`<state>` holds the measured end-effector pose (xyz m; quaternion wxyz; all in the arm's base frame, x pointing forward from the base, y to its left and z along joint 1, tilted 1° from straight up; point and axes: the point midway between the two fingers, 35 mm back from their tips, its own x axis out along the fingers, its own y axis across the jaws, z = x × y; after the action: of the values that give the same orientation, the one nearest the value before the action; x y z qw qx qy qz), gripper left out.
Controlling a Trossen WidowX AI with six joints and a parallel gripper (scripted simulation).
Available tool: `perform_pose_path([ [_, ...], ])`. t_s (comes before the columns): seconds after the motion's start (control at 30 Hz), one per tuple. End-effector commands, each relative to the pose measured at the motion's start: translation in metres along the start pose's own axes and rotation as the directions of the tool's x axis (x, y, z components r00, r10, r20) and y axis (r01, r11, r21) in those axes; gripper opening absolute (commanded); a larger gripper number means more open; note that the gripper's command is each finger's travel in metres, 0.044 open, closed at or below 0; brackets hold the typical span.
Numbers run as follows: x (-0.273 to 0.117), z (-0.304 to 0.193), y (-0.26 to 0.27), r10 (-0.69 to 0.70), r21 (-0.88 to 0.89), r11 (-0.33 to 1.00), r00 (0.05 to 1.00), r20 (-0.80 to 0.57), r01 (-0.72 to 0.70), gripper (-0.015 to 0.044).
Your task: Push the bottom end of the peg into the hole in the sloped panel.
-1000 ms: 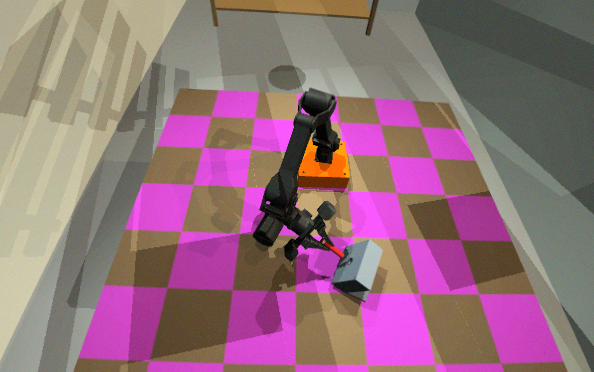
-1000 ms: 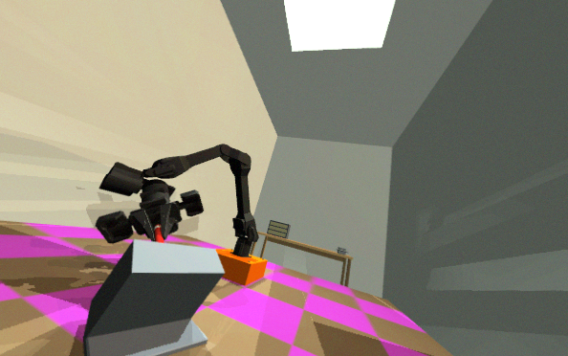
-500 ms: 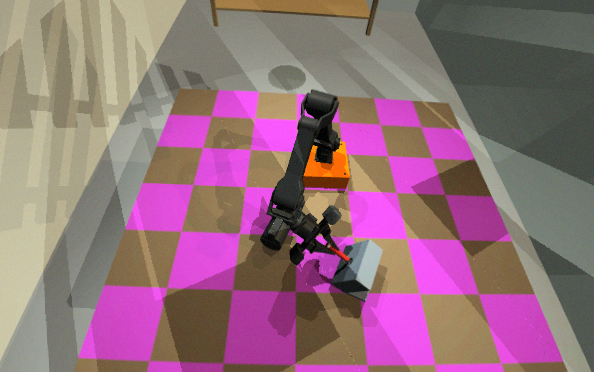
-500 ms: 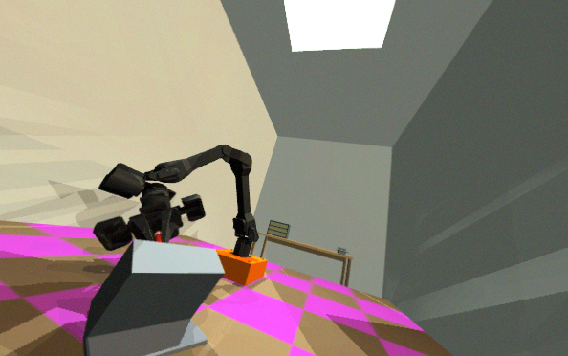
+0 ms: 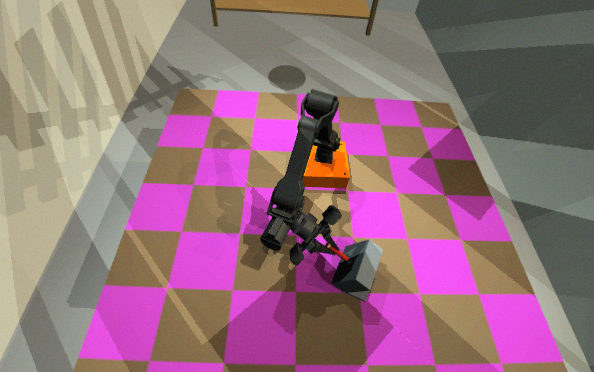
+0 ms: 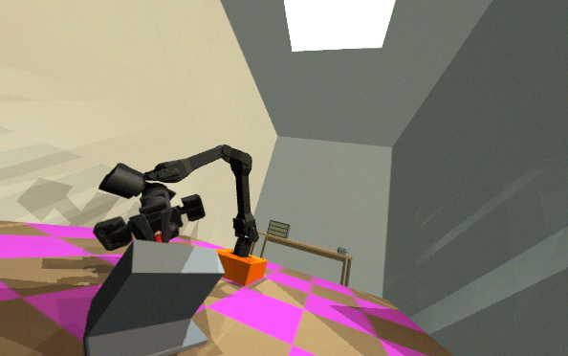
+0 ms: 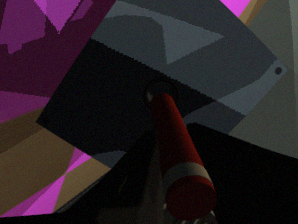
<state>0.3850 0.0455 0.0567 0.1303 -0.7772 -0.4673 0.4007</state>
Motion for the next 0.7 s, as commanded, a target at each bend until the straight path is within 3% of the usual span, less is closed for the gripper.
perform_pose_path([
  [0.0,-0.0002,0.0001,-0.0001,0.000,-0.003,1.000,1.000,0.001,0.000,0.0000],
  [0.67,0.0069,0.0035,-0.0013,-0.001,-0.003,1.000,1.000,0.001,0.001,0.0000],
])
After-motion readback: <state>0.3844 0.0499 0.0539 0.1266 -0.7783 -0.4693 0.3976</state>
